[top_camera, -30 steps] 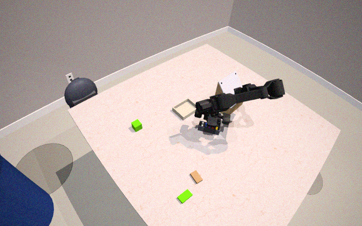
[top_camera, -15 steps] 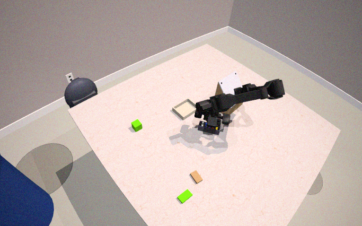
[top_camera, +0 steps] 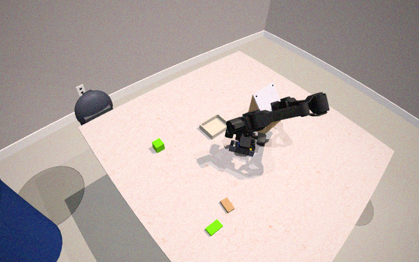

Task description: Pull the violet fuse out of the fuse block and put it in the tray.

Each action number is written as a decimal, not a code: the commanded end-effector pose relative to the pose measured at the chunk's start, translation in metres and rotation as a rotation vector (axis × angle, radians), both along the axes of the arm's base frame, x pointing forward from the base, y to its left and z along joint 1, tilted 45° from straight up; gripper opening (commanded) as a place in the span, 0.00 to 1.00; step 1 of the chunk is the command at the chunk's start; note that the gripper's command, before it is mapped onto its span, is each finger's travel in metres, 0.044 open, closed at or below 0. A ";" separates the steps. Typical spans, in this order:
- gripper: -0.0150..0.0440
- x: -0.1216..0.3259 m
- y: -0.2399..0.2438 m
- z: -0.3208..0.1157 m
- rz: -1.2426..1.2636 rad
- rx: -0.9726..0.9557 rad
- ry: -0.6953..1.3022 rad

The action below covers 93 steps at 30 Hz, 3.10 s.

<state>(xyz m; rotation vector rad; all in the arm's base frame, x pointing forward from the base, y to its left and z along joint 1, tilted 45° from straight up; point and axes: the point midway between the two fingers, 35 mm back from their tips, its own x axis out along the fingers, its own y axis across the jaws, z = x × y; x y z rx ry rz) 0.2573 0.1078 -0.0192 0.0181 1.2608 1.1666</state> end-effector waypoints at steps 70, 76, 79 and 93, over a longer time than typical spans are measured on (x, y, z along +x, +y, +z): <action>0.25 0.005 -0.019 0.020 -0.003 0.002 0.001; 0.25 0.006 -0.021 0.022 -0.003 0.002 0.001; 0.25 0.006 -0.022 0.023 -0.003 0.003 0.001; 0.25 0.007 -0.027 0.029 -0.004 0.003 0.001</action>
